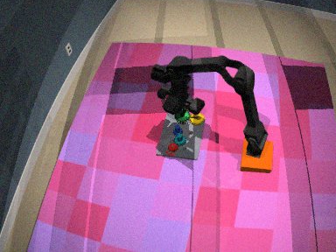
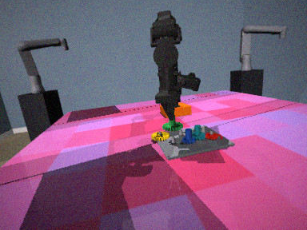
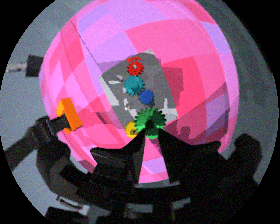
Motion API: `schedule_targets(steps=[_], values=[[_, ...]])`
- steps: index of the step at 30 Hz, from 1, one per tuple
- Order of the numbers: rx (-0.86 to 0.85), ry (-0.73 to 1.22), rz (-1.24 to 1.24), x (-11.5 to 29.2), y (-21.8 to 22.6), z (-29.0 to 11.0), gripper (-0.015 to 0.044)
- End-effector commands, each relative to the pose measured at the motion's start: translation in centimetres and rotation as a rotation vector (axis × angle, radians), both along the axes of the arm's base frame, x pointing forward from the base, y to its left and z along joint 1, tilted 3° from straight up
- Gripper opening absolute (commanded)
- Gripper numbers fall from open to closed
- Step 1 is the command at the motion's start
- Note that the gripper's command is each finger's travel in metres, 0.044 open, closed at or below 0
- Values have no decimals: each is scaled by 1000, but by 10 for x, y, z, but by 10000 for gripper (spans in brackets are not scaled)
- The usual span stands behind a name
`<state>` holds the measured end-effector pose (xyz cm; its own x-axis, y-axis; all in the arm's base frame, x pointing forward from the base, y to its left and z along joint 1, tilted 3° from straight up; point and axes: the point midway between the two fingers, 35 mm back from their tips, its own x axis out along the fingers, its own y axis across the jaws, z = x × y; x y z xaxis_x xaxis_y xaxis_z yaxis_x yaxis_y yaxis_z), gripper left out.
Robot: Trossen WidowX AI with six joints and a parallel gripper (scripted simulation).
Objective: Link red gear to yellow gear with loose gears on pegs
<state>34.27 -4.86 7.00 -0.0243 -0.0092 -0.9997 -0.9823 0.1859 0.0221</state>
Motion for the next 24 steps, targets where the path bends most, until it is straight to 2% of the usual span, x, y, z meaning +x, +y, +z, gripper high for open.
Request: schedule_targets(steps=[1, 13, 24], values=[[-4, 0, 21, 0, -1, 0, 0], [1, 3, 217, -1, -1, -16, 0], [-1, 2, 159, 0, -1, -32, 0]])
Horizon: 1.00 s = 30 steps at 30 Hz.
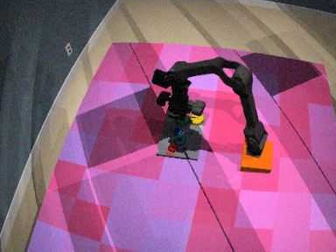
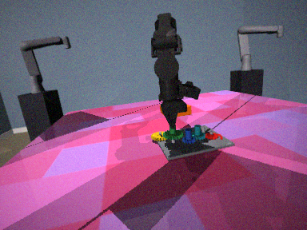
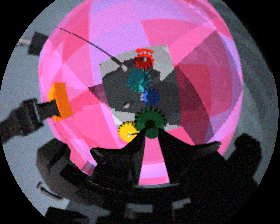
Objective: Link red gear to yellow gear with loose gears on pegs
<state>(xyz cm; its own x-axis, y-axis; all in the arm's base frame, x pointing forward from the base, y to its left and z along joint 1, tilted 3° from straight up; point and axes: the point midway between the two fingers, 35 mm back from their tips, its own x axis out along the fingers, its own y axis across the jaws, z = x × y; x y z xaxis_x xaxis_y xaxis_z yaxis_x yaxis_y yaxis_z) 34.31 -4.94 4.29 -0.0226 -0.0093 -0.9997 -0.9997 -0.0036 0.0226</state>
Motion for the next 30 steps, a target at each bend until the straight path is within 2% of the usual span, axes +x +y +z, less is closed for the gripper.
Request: schedule_targets(steps=[1, 14, 30], values=[[-5, 1, -47, -1, 0, -6, 0], [-10, -1, -260, -2, -1, -15, 0], [-5, 1, -46, -2, 0, -19, 0]])
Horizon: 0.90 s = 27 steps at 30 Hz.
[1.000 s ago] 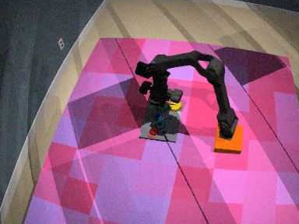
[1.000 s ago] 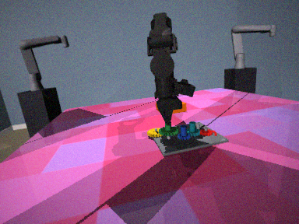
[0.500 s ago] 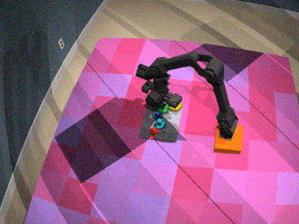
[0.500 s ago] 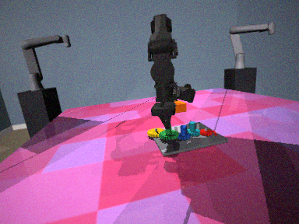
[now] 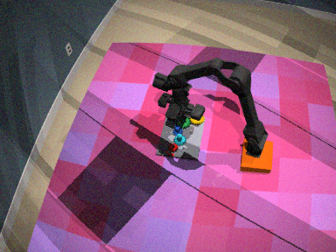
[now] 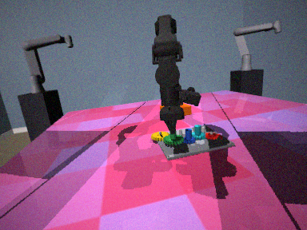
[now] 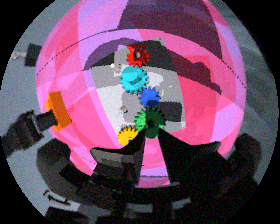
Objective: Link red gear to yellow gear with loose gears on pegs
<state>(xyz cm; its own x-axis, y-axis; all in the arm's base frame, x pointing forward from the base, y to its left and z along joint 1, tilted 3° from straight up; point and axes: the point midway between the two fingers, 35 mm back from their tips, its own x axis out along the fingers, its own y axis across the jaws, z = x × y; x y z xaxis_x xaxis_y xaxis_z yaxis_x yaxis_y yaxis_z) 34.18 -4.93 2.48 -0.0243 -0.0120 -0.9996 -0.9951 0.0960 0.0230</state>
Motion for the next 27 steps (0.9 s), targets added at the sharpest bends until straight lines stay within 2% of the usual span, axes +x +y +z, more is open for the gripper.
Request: schedule_targets(steps=[1, 13, 18, 23, 27], values=[[0, 1, 71, -1, 0, -1, 0], [2, 2, 132, 0, -1, -5, 0], [0, 1, 84, 0, -1, -3, 131], [-1, 0, 25, 0, 0, 3, 140], [-1, 0, 10, 1, 0, 25, 140]])
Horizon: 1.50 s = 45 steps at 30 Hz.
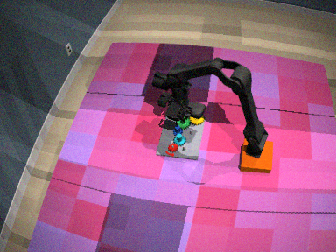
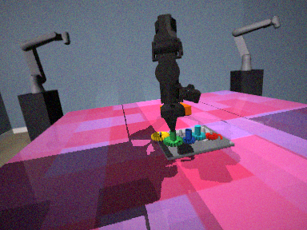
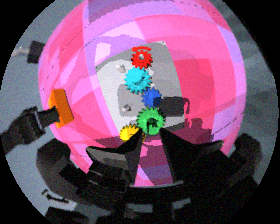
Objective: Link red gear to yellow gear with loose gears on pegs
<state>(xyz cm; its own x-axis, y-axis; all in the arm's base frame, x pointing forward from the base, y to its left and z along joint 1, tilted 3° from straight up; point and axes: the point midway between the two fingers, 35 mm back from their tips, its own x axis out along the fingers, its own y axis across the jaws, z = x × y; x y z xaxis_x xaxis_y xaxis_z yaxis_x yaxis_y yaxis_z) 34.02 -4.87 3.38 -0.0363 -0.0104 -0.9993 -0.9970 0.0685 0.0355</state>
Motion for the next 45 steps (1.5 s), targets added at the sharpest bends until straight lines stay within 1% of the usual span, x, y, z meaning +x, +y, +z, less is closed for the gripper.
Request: schedule_targets(steps=[1, 3, 5, 6, 10, 16, 17, 45], values=[[-4, -12, -23, 3, 0, 23, 140], [-4, -12, -31, 3, 0, 35, 140], [-4, -12, -32, 2, 0, 36, 140], [-2, -13, -22, 3, 0, 30, 166], [-2, -13, -22, 0, 1, 75, 271], [-2, -13, -22, 0, 1, 78, 429], [-2, -13, -22, 0, 1, 78, 440], [-2, -13, -22, 0, 1, 78, 440]])
